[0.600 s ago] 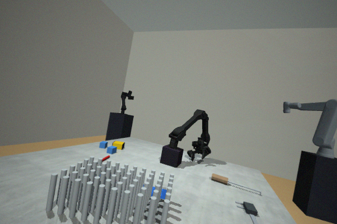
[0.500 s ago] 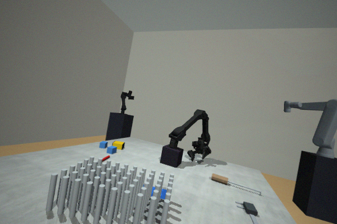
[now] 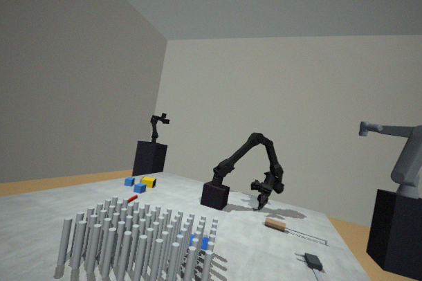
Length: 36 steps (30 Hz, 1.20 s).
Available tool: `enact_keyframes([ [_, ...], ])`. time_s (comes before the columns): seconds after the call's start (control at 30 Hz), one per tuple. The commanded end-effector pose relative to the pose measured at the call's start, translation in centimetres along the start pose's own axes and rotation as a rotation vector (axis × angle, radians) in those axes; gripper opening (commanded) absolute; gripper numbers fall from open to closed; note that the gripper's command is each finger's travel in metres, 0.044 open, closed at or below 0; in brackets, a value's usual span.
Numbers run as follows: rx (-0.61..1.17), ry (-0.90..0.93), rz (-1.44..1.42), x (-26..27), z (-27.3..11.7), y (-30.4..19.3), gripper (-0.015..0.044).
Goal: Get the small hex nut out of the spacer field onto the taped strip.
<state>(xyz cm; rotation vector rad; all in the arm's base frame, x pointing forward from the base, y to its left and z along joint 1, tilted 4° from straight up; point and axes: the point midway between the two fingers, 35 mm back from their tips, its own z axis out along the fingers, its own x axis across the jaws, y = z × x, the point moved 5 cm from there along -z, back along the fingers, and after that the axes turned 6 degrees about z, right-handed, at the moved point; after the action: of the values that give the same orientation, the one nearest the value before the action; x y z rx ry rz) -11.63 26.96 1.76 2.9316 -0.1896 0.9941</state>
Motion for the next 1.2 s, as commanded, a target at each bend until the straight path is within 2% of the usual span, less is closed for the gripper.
enact_keyframes([
  [0.0,-0.028,-0.07,0.259,2.4,0.9,-2.2,0.044],
  [0.3,-0.103,-0.264,1.204,13.4,4.8,-8.3,0.044],
  [0.43,-0.127,-0.313,1.529,17.9,6.5,-9.2,0.044],
  [0.53,-0.178,-0.332,1.746,20.2,9.2,-9.1,0.044],
  [0.7,-0.277,-0.357,2.212,25.4,15.1,-7.2,0.044],
  [0.9,-0.36,-0.375,2.768,31.1,21.3,-2.7,0.044],
  [1.03,-0.38,-0.397,3.053,33.8,24.0,0.4,0.044],
  [1.17,-0.38,-0.512,3.406,36.5,26.3,4.1,0.044],
])
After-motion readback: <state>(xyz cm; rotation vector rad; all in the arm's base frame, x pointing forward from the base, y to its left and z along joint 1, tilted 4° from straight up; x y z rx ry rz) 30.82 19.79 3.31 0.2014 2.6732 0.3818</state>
